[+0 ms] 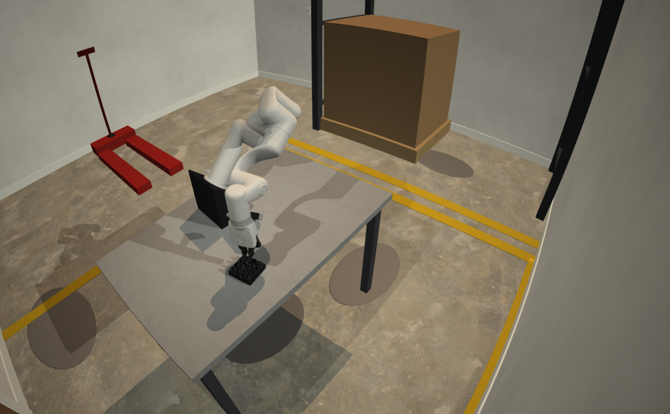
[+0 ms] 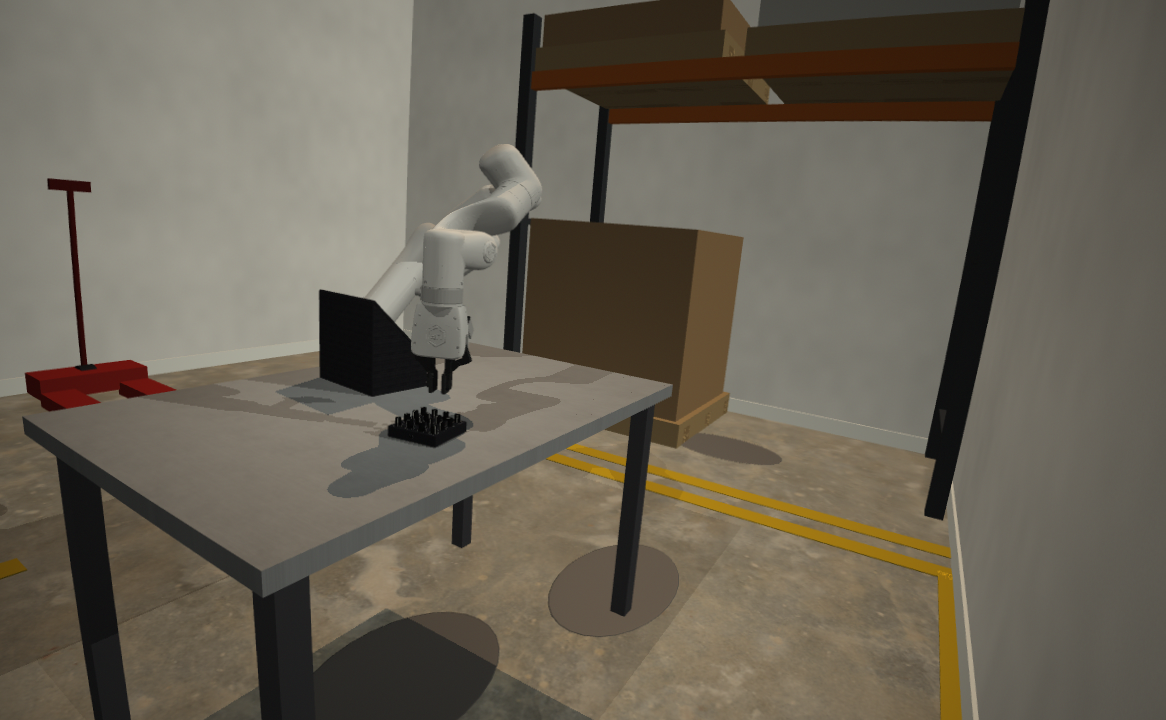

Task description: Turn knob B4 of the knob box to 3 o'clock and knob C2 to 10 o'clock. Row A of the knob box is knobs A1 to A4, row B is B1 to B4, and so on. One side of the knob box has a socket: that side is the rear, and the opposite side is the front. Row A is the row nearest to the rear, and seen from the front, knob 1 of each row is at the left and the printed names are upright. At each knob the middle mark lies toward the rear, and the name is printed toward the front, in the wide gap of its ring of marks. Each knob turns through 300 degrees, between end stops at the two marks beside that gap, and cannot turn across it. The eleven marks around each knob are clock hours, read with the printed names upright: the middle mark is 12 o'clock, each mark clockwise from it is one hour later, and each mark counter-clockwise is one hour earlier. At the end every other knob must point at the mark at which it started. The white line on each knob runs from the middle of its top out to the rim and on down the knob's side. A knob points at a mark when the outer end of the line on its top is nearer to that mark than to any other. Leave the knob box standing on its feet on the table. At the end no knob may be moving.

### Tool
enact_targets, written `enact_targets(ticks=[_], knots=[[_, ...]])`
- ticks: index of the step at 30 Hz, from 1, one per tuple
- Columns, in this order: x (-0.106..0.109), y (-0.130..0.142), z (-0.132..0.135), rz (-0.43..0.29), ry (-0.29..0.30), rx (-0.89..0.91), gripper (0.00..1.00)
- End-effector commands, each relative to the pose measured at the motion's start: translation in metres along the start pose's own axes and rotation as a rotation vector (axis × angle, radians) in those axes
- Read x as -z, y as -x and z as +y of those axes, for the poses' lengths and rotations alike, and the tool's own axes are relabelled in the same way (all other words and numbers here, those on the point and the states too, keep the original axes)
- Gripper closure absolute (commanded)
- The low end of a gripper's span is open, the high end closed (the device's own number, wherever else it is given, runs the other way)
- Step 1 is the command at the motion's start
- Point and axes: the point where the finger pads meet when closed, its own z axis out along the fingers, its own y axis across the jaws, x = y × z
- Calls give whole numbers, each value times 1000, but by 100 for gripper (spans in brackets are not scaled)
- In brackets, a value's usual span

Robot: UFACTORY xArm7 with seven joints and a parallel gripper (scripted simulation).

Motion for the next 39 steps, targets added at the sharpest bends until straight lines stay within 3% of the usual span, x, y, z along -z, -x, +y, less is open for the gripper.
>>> enact_targets(ticks=[1, 16, 39], knots=[[2, 2, 0, -5, 2, 0, 81], [-2, 2, 0, -4, 2, 0, 81], [-27, 2, 0, -4, 2, 0, 81]])
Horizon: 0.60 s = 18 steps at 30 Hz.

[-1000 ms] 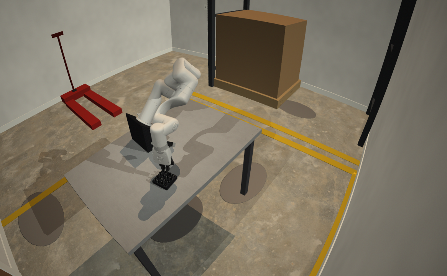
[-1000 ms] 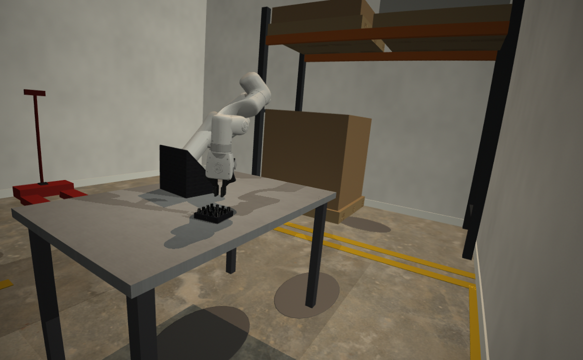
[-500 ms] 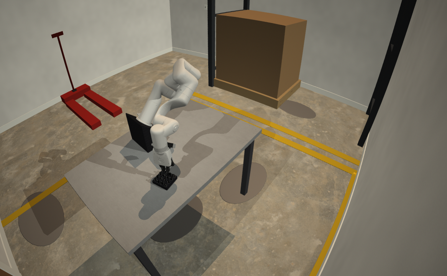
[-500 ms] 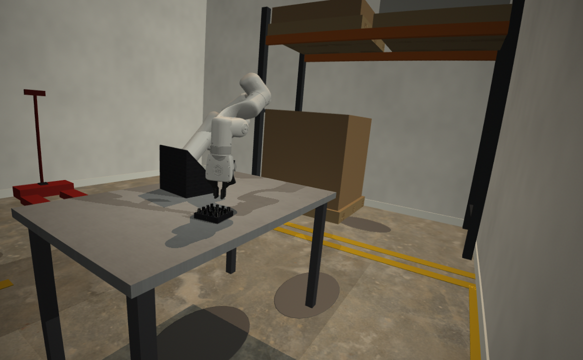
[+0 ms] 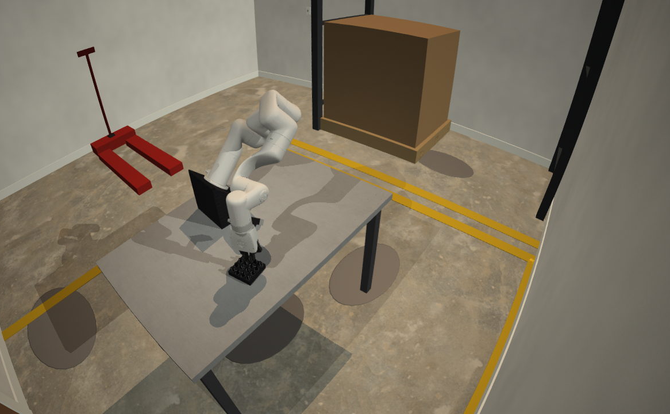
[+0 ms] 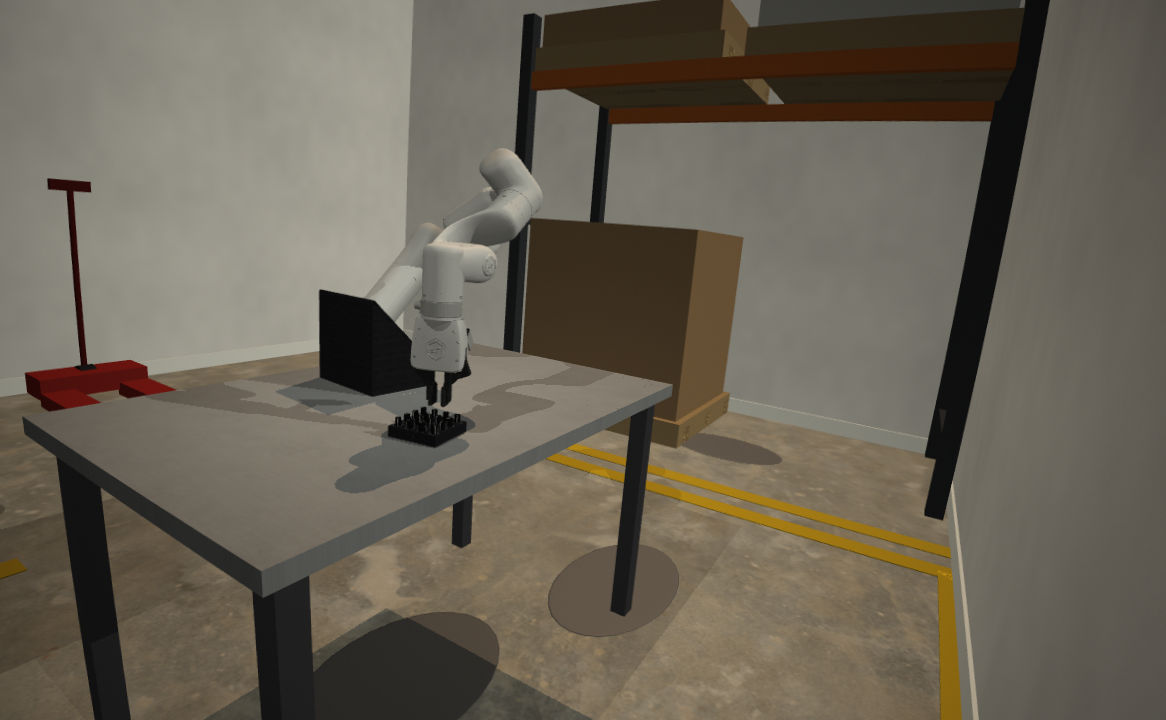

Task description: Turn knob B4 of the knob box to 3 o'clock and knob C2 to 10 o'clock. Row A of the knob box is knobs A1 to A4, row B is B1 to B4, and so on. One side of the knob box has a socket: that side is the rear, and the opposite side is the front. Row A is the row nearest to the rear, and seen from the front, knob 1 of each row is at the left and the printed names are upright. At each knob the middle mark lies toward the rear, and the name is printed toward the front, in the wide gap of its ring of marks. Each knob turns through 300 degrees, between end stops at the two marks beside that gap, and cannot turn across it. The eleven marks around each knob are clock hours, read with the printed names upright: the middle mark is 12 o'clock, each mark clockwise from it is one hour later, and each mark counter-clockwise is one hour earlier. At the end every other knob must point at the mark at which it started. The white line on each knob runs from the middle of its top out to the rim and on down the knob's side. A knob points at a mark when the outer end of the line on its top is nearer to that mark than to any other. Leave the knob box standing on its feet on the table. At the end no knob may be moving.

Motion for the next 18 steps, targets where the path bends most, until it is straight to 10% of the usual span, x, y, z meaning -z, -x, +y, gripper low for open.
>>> enact_targets(ticks=[1, 18], knots=[[-3, 2, 0, -5, 2, 0, 81], [-16, 2, 0, -5, 2, 0, 81]])
